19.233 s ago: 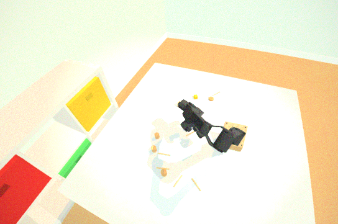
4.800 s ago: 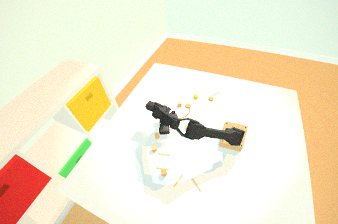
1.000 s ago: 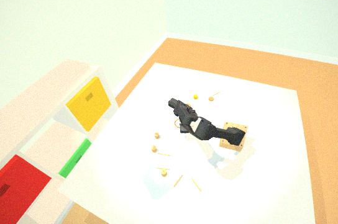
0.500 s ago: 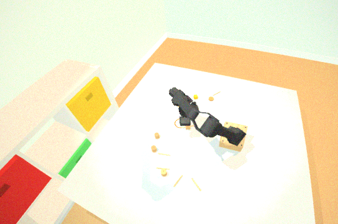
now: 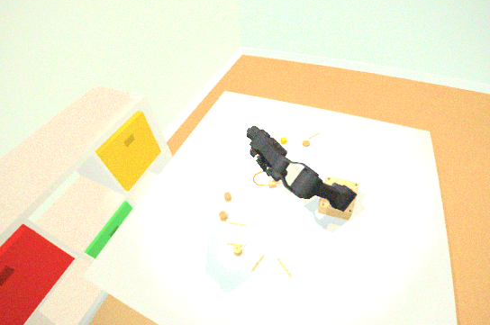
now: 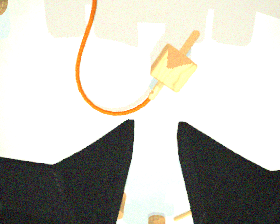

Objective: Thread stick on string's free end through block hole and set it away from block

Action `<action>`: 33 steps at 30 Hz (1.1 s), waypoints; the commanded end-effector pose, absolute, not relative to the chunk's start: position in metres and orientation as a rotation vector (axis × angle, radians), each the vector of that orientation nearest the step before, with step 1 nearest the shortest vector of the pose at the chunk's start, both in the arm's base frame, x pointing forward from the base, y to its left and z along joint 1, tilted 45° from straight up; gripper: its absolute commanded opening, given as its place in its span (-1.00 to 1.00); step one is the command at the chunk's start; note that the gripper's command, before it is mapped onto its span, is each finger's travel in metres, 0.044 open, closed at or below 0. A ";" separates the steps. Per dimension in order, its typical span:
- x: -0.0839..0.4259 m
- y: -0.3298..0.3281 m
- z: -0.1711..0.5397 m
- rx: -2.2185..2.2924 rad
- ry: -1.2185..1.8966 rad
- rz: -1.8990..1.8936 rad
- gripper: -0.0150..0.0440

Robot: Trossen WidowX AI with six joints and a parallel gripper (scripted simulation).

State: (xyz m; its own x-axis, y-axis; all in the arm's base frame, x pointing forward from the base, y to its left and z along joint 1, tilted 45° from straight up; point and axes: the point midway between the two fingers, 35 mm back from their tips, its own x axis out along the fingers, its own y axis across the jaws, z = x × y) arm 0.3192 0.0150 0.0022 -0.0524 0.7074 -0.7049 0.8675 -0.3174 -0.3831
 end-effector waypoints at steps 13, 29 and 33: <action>0.292 0.004 -0.007 1.111 1.772 0.057 -0.08; 0.279 -0.001 -0.011 0.535 1.539 0.683 -0.08; 0.277 -0.002 -0.012 0.387 1.456 0.824 -0.08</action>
State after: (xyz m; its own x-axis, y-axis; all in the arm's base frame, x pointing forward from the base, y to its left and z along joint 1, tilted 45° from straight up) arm 0.2996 0.0019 -0.0040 -0.0607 0.6979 -0.7136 0.4619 0.6534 0.5997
